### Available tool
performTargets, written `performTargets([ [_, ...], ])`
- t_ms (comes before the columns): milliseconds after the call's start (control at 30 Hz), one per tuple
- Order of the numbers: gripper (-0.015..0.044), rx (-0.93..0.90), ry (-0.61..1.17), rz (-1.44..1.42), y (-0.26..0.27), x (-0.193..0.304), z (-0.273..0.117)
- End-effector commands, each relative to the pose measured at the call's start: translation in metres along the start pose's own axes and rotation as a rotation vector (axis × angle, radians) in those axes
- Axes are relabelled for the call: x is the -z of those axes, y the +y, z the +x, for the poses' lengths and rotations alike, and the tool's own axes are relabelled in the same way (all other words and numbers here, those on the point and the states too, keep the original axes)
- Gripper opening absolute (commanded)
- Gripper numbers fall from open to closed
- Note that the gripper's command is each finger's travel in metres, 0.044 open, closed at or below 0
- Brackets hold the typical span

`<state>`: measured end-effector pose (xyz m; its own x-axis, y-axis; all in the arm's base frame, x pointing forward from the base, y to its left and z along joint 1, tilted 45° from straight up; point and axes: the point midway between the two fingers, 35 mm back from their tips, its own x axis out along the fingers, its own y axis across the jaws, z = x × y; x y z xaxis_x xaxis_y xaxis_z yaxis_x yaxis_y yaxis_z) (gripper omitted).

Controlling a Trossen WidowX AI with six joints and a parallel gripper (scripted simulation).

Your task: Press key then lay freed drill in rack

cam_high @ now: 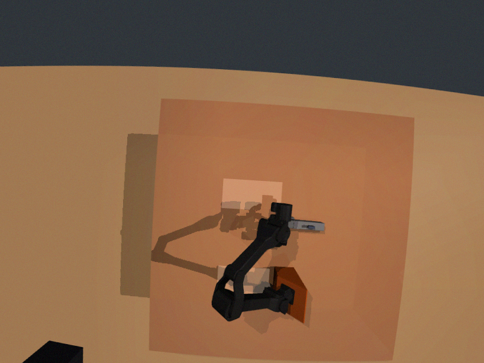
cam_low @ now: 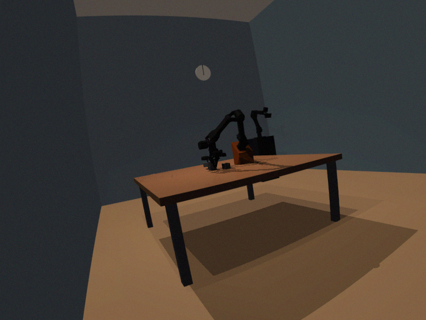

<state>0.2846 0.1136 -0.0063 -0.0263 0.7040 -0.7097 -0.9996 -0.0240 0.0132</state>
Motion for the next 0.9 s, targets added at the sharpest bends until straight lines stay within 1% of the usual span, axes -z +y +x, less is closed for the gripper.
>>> performTargets([
  [0,0.0000,0.003,-0.004,0.004,0.000,-0.010,-0.002],
  [333,0.0000,0.003,-0.004,0.004,-0.001,-0.024,-0.004],
  [367,0.0026,-0.004,-0.001,0.004,0.001,-0.016,-0.001],
  [867,0.0420,0.003,-0.004,0.004,0.001,-0.013,0.000],
])
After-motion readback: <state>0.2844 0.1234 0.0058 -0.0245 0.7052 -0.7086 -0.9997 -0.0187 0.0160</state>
